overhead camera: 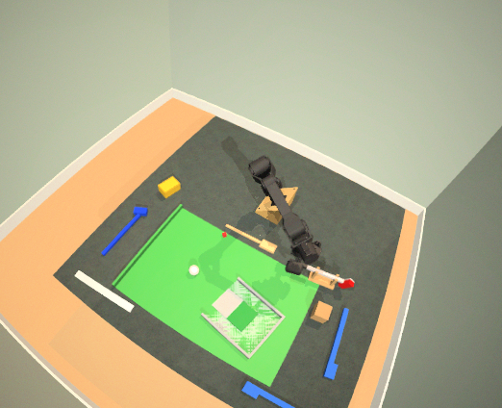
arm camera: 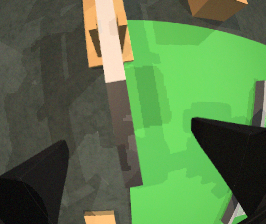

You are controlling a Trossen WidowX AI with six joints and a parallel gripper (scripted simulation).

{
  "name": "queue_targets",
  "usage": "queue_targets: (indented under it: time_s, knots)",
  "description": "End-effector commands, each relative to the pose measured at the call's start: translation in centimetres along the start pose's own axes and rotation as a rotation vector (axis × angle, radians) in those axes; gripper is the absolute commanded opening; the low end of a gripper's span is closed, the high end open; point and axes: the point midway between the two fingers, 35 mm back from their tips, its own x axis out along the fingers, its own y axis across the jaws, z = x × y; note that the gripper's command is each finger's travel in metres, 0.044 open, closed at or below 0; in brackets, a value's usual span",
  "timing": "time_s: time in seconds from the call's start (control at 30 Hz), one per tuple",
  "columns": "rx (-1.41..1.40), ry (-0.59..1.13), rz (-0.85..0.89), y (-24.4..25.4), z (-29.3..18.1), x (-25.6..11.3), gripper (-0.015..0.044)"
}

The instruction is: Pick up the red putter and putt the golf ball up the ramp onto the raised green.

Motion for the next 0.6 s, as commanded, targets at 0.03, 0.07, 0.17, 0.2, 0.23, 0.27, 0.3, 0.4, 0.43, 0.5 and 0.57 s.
queue_targets:
  time_s: [0.03, 0.07, 0.17, 0.2, 0.23, 0.27, 0.3, 0.4, 0.43, 0.5, 0.57]
  knots:
    - [-0.003, 0.016, 0.010, 0.3, -0.9, 2.0, 0.0440]
    - [-0.003, 0.016, 0.010, 0.3, -0.9, 2.0, 0.0440]
    - [-0.003, 0.016, 0.010, 0.3, -0.9, 2.0, 0.0440]
    - [-0.003, 0.016, 0.010, 0.3, -0.9, 2.1, 0.0440]
    - [-0.003, 0.016, 0.010, 0.3, -0.9, 2.1, 0.0440]
    - [-0.003, 0.016, 0.010, 0.3, -0.9, 2.2, 0.0440]
    - [-0.003, 0.016, 0.010, 0.3, -0.9, 2.3, 0.0440]
    - [-0.003, 0.016, 0.010, 0.3, -1.1, 2.7, 0.0440]
    - [-0.003, 0.016, 0.010, 0.3, -1.1, 2.9, 0.0440]
    - [-0.003, 0.016, 0.010, 0.3, -1.2, 3.2, 0.0440]
    - [-0.003, 0.016, 0.010, 0.3, -1.3, 3.5, 0.0440]
